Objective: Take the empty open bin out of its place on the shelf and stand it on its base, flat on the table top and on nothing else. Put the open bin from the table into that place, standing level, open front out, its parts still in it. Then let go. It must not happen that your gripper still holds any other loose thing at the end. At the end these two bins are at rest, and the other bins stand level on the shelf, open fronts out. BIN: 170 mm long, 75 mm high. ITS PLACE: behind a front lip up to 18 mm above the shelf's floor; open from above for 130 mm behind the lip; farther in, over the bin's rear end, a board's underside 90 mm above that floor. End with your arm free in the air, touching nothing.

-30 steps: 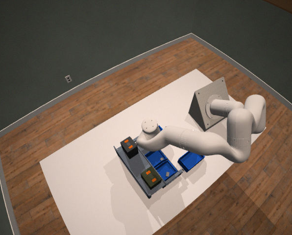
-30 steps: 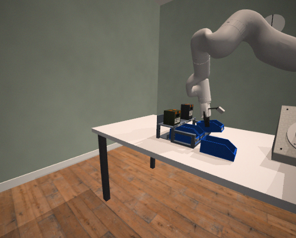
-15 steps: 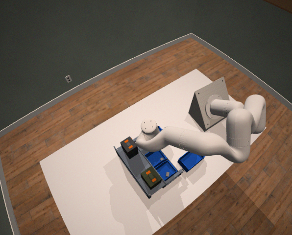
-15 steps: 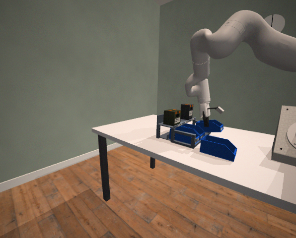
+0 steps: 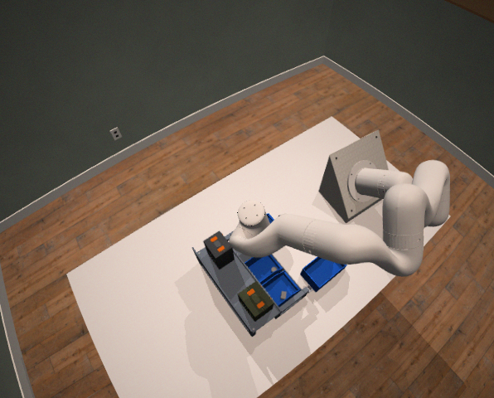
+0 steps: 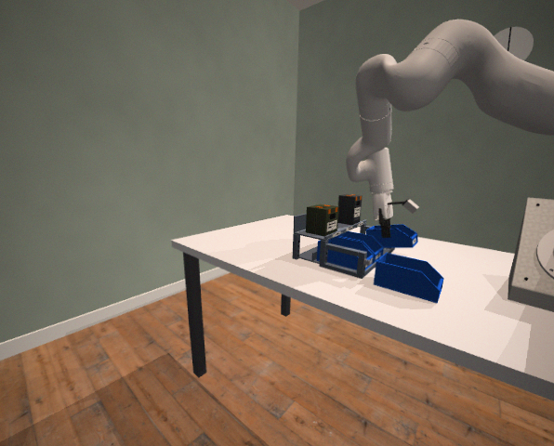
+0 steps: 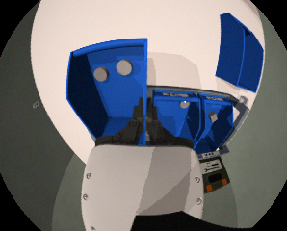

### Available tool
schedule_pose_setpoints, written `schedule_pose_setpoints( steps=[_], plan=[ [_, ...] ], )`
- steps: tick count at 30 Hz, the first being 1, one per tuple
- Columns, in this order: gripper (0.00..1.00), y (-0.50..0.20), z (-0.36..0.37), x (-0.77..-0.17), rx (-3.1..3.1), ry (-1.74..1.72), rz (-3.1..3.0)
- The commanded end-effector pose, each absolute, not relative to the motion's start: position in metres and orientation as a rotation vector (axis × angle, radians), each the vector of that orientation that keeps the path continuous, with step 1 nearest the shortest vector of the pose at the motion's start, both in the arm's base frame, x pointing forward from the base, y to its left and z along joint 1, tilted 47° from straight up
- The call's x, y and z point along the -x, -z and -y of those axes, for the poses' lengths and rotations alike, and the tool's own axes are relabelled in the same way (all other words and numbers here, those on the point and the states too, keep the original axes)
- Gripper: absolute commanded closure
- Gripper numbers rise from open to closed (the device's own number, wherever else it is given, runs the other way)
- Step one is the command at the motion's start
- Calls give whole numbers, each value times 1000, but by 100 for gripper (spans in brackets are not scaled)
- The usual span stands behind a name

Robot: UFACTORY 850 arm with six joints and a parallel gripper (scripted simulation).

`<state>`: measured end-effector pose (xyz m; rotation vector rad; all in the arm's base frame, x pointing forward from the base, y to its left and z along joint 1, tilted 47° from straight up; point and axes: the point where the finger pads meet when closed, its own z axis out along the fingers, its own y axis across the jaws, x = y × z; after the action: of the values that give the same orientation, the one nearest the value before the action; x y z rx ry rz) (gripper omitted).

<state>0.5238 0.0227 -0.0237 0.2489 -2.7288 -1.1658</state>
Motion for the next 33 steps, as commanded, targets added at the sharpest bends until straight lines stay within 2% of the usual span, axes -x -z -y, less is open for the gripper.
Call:
schedule_pose_setpoints(
  steps=[1,33],
  plan=[
    [100,23,-22,-525,-249,1166,2731],
    [100,29,-28,-525,-248,1166,2732]
  ],
)
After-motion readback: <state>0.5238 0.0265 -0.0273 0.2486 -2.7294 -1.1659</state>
